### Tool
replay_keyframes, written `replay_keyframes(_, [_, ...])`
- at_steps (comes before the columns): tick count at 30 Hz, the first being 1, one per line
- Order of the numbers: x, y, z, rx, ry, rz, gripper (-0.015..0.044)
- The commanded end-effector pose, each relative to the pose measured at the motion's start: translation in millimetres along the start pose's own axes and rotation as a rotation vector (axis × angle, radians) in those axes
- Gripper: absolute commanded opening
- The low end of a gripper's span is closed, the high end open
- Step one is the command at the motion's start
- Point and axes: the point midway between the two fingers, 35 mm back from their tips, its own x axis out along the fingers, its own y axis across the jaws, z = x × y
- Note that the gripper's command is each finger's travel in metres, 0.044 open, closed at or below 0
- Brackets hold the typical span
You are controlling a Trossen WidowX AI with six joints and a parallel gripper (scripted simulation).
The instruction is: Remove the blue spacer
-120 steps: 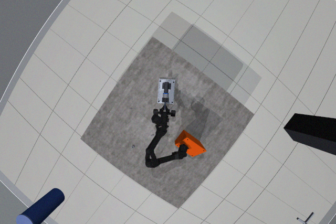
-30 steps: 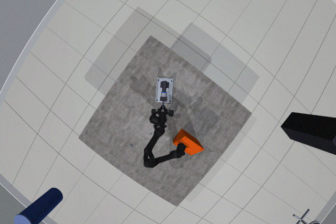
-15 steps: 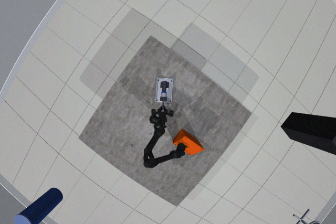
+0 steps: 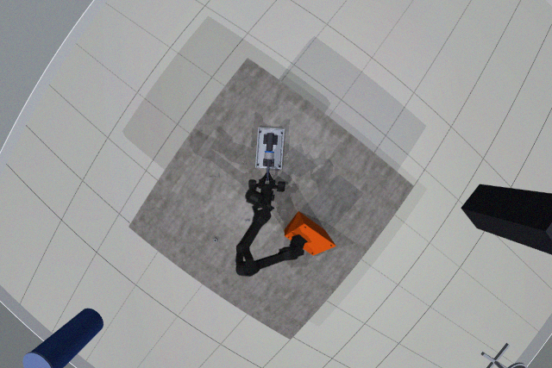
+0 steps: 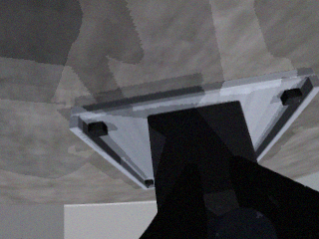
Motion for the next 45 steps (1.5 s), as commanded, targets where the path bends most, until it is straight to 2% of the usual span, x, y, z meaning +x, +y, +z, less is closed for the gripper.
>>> replay_keyframes(1, [-0.6,1.0,1.4,0.004,-0.002,0.002,0.0])
replay_keyframes(45, [-3.5,1.1,4.4,0.004,-0.002,0.002,0.0])
